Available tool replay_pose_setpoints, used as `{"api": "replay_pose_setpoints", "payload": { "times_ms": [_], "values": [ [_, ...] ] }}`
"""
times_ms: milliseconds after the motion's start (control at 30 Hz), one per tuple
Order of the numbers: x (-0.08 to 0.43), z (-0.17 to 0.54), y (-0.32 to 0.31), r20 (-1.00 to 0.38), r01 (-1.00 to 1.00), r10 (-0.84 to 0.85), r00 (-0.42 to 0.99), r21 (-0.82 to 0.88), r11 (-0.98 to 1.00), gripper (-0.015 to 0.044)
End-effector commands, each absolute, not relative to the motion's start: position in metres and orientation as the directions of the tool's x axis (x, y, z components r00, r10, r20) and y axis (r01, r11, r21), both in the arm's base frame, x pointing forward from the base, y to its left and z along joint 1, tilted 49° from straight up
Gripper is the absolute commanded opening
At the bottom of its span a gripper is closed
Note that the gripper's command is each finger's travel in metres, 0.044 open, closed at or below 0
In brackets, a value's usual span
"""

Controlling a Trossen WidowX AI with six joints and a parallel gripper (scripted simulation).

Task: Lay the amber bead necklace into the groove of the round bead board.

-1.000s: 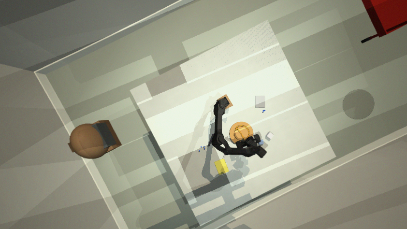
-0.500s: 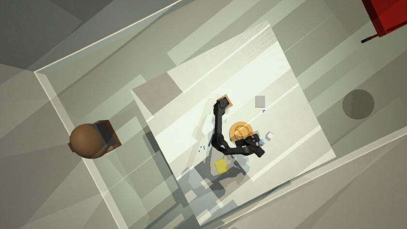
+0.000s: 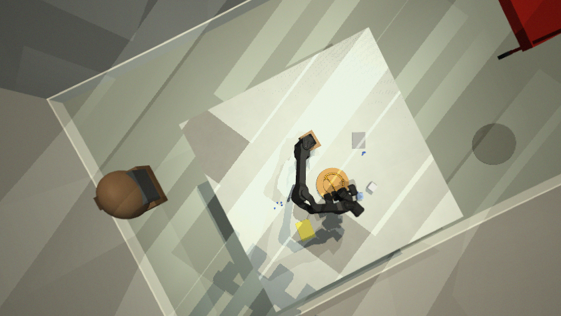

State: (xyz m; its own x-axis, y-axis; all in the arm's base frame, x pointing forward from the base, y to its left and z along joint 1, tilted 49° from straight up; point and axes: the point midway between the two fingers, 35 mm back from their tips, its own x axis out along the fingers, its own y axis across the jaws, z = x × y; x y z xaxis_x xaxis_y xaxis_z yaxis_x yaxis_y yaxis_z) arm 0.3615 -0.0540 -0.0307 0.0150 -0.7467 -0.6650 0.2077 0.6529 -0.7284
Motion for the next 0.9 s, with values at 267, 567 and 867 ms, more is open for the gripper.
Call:
{"api": "replay_pose_setpoints", "payload": {
  "times_ms": [267, 567, 867],
  "values": [
    [0.3617, -0.0304, -0.0536, -0.665, 0.208, -0.747, 0.016, -0.728, 0.653, 0.0000],
    [0.3617, -0.0304, -0.0536, -0.665, 0.208, -0.747, 0.016, -0.728, 0.653, 0.0000],
    [0.3615, -0.0269, -0.0498, -0.661, 0.205, -0.750, 0.018, -0.732, 0.650, 0.0000]
  ]
}}
